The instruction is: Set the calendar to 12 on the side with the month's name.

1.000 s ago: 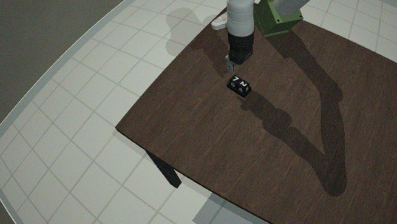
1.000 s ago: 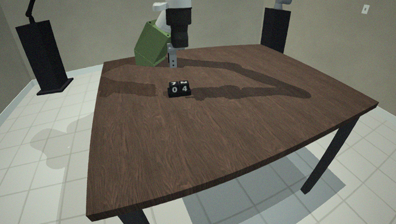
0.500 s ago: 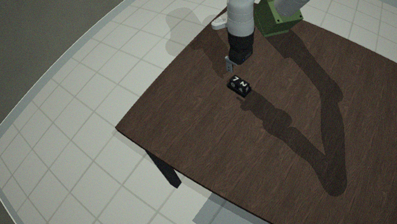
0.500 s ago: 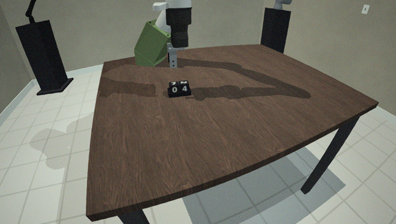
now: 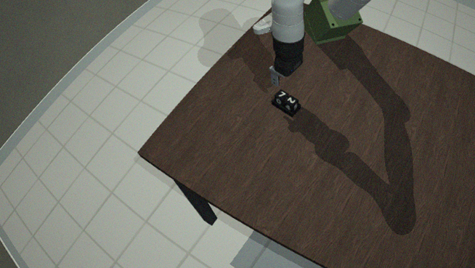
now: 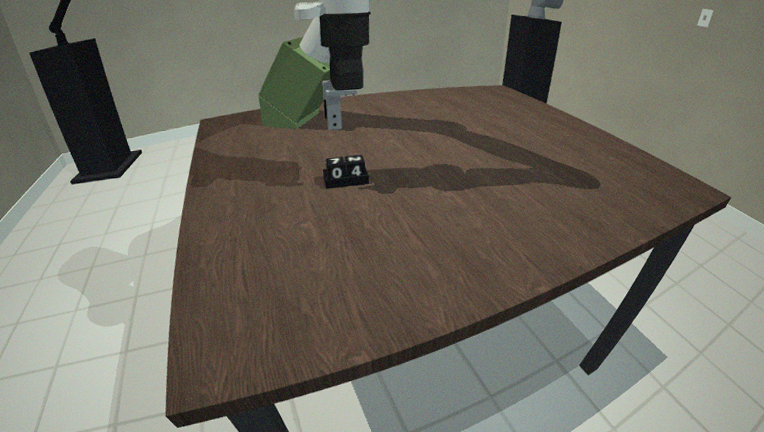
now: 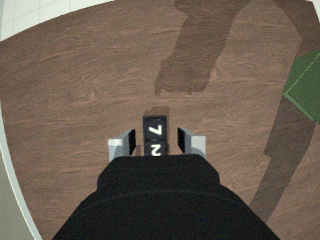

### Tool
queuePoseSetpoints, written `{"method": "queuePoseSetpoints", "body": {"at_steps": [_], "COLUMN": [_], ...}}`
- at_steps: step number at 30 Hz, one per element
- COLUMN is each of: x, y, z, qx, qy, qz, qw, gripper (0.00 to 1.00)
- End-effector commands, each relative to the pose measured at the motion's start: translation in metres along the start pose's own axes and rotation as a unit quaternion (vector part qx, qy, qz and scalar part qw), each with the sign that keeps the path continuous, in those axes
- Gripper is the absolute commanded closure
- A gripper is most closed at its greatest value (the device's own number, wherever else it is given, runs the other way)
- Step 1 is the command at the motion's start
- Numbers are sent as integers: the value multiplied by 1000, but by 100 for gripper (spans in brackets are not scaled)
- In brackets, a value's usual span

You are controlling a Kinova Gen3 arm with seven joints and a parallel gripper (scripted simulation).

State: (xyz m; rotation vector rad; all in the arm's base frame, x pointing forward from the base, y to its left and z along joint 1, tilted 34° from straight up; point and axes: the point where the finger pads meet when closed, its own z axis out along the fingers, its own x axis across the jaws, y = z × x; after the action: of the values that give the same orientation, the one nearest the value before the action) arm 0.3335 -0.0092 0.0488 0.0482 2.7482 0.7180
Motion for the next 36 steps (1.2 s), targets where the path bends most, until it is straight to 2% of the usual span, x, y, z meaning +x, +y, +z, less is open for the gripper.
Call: {"method": "queuePoseSetpoints", "body": {"at_steps": [1,6,18,20,26,36], "x": [-2,-2,-2,-2,-2,-2], "y": [-1,-1,-1,-1,-1,-1], "z": [-5,-11,-47,-47,-63,-69], "qx": [2,2,2,2,2,2], "qy": [-3,-3,-3,-3,-3,-3], "qz": [-1,-1,-1,-1,-1,-1], "qw": [1000,1000,1000,1000,1000,1000], "gripper": [0,0,0,0,0,0]}}
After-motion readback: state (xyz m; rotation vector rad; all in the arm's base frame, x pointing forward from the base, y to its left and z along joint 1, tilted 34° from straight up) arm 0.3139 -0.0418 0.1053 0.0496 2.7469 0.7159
